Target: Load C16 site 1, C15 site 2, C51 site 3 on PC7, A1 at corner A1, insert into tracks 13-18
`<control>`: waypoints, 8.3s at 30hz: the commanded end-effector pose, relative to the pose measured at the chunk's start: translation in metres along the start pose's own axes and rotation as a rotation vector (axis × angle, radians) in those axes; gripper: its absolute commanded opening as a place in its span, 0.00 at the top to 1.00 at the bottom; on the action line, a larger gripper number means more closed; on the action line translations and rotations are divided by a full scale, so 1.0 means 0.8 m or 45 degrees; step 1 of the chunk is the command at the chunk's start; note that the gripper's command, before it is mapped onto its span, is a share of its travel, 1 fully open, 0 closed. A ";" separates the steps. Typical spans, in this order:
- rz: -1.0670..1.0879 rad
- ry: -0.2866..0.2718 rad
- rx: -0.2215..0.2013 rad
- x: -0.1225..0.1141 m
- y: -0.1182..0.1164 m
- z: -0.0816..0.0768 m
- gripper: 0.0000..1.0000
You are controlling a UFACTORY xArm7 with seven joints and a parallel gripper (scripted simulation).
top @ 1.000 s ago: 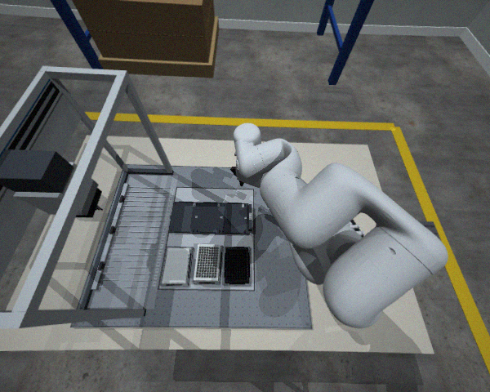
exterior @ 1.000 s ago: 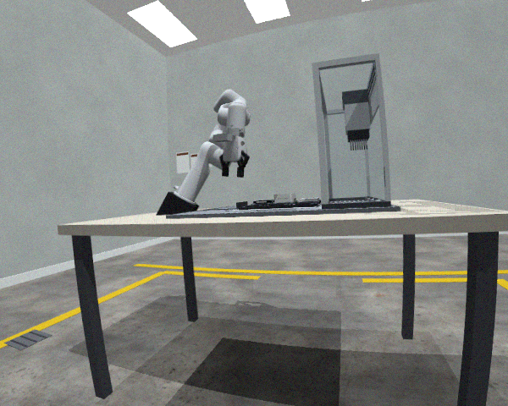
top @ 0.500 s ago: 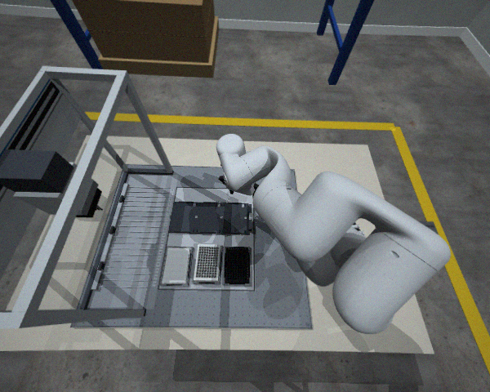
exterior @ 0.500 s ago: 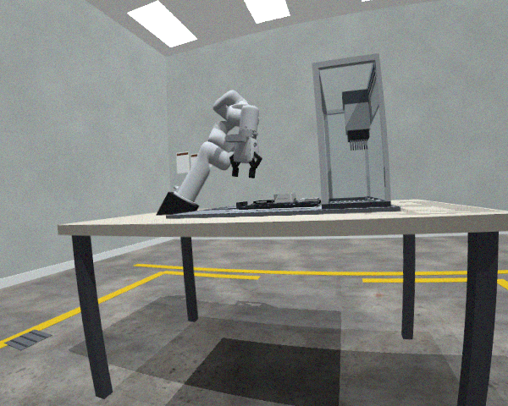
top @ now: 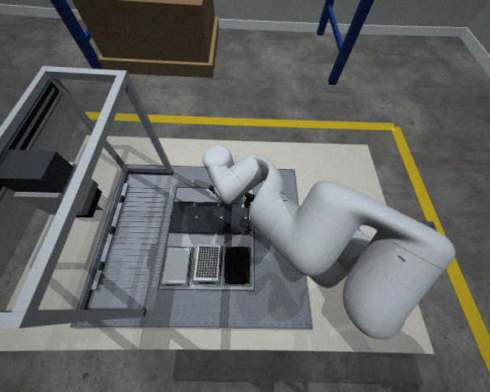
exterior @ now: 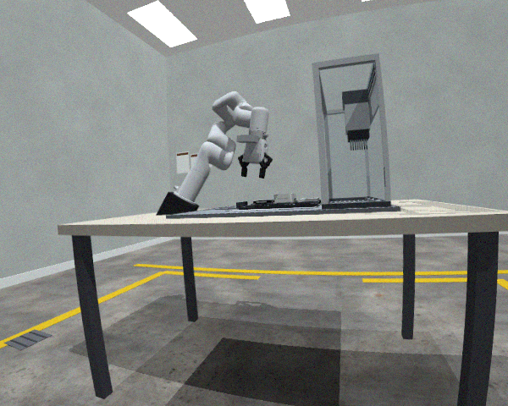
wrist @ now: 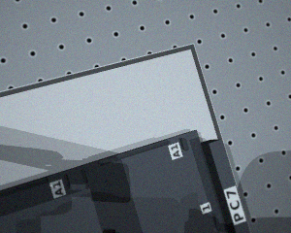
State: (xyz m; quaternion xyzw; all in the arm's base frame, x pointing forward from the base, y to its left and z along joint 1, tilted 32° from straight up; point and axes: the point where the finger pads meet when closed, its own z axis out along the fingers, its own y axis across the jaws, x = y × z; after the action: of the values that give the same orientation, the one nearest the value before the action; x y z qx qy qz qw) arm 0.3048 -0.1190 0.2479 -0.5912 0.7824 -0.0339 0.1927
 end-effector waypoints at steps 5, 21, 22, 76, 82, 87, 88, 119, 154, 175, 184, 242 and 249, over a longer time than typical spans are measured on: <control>-0.067 0.016 0.022 -0.031 -0.014 -0.006 0.00; -0.155 0.017 0.063 -0.089 -0.031 -0.017 0.00; -0.155 0.017 0.063 -0.095 -0.032 -0.018 0.00; -0.346 -0.084 0.207 -0.271 -0.035 -0.069 0.00; -0.346 -0.084 0.207 -0.271 -0.035 -0.069 0.00; -0.346 -0.084 0.207 -0.271 -0.035 -0.065 0.00; -0.346 -0.084 0.207 -0.271 -0.035 -0.065 0.00; -0.346 -0.084 0.207 -0.276 -0.044 -0.007 0.00; -0.346 -0.084 0.207 -0.279 -0.049 0.028 0.00; -0.346 -0.084 0.207 -0.280 -0.052 0.042 0.00; -0.346 -0.084 0.207 -0.281 -0.053 0.049 0.00; -0.346 -0.084 0.206 -0.285 -0.059 0.090 0.00; -0.346 -0.084 0.206 -0.285 -0.059 0.090 0.00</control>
State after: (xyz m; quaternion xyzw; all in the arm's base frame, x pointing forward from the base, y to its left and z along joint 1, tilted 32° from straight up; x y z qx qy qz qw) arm 0.4230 0.0932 0.2533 -0.6753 0.6834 -0.1023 0.2579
